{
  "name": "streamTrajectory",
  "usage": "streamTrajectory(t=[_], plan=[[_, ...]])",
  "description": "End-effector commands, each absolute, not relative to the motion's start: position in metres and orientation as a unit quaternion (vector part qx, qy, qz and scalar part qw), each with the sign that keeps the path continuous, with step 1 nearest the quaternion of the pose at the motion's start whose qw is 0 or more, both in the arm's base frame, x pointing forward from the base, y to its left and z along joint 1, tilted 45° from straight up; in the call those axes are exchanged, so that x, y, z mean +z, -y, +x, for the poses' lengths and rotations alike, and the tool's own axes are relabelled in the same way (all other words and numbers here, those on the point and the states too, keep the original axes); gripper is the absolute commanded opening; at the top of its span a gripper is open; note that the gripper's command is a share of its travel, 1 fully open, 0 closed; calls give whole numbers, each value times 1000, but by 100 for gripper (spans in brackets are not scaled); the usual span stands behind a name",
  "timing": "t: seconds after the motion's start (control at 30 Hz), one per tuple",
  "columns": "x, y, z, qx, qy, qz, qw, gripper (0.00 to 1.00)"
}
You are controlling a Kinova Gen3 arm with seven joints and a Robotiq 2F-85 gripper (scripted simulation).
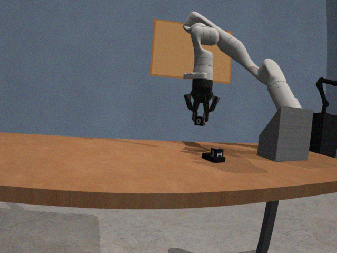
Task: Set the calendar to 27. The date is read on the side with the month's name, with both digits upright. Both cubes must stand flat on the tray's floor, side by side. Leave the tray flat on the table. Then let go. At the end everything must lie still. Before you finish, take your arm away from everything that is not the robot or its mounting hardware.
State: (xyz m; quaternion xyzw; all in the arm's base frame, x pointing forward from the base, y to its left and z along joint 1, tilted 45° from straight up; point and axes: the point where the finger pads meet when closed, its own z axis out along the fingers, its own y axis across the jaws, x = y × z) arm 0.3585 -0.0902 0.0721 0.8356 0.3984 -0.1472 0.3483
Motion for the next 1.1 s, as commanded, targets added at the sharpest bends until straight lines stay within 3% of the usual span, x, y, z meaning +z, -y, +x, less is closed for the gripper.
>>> streamTrajectory(t=[0.0, 1.07], plan=[[75, 94, 359, -150, -404, 833, 347, 28], [88, 108, 359, -200, -527, 760, 324, 28]])
